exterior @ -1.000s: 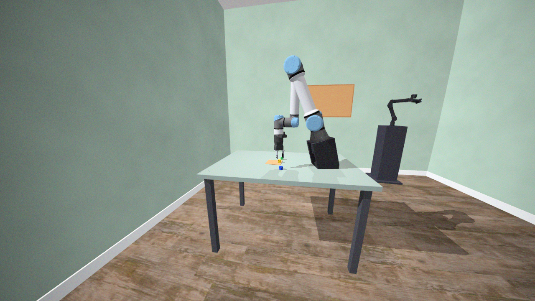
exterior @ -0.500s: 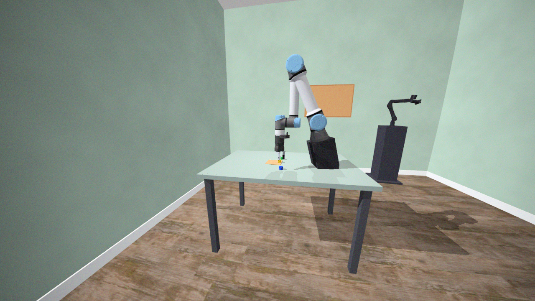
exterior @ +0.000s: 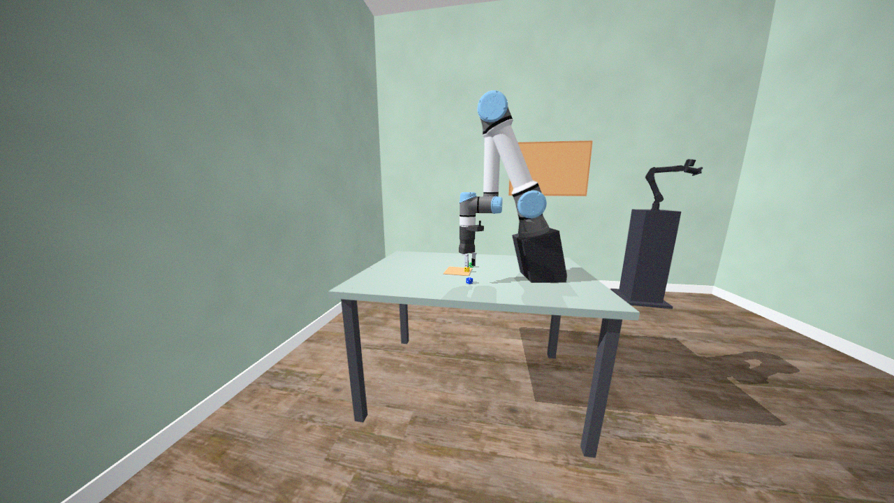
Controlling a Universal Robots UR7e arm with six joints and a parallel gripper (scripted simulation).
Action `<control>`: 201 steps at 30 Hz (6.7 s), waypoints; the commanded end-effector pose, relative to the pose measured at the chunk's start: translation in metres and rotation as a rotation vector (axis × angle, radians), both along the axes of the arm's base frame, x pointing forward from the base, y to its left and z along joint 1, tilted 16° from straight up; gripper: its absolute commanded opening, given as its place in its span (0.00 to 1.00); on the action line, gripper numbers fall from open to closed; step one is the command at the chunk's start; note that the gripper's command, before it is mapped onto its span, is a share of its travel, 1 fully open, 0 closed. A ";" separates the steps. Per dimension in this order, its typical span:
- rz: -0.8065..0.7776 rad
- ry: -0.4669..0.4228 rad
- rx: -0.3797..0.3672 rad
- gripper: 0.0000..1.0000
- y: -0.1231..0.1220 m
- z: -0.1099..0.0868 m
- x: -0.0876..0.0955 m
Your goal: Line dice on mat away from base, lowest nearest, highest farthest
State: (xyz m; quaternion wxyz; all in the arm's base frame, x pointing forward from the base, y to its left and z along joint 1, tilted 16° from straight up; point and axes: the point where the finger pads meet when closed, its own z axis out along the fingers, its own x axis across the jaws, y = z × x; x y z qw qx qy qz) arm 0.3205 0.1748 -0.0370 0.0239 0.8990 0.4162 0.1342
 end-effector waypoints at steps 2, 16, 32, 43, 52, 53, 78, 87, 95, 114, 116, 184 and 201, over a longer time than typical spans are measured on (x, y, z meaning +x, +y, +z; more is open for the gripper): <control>0.000 -0.001 0.000 0.79 0.000 0.000 0.000; 0.000 -0.001 0.000 0.79 0.000 0.000 0.000; 0.000 -0.001 0.000 0.79 0.000 -0.004 0.001; 0.000 0.000 0.000 0.79 0.001 -0.015 0.005; 0.000 0.000 0.000 0.79 0.002 -0.026 0.008; 0.000 0.000 0.000 0.79 0.002 -0.027 0.008; 0.000 0.000 0.000 0.79 0.004 -0.050 0.014; 0.000 0.000 0.000 0.79 0.004 -0.050 0.014; 0.000 0.000 0.000 0.79 0.004 -0.050 0.014; 0.000 0.000 0.000 0.79 0.004 -0.050 0.014; 0.000 0.000 0.000 0.79 0.004 -0.050 0.014; 0.000 0.000 0.000 0.79 0.006 -0.080 0.023; 0.000 0.000 0.000 0.49 0.006 -0.080 0.023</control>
